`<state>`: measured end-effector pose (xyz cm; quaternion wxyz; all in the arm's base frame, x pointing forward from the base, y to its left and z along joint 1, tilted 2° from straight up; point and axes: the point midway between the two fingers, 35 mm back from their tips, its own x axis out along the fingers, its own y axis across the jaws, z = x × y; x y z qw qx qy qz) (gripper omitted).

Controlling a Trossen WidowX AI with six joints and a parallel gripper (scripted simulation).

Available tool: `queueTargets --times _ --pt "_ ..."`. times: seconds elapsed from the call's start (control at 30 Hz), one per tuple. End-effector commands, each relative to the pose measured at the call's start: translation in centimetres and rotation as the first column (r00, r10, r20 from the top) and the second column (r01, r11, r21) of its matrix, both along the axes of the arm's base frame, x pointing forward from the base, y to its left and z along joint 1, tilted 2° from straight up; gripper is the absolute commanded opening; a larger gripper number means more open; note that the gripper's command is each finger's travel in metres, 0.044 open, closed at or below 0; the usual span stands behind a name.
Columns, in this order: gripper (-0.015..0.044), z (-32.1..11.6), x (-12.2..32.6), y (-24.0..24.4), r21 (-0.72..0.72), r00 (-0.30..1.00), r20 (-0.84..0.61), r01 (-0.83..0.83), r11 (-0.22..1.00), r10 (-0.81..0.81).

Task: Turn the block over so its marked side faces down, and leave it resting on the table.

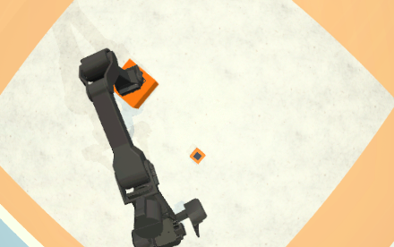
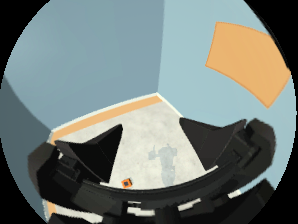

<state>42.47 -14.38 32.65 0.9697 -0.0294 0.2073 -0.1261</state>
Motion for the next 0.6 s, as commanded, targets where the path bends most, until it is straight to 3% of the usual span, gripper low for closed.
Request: queueTargets --times 0.0,0.17,0.37,0.5,0.57 --pt "0.044 -6.7 0.5 2.5 0.054 0.976 -0.213 -0.045 0.998 0.056" --pt "0.044 -14.0 -0.6 5.8 0.117 0.879 -0.457 -0.089 0.989 0.133" --pt "0.044 -22.0 -4.4 10.2 0.183 0.648 -0.728 -0.13 0.975 0.223" --pt "0.044 -25.9 -7.9 12.5 0.213 0.451 -0.854 -0.149 0.966 0.258" --pt "0.044 -26.3 -8.1 13.3 0.218 0.421 -0.869 -0.152 0.964 0.262"
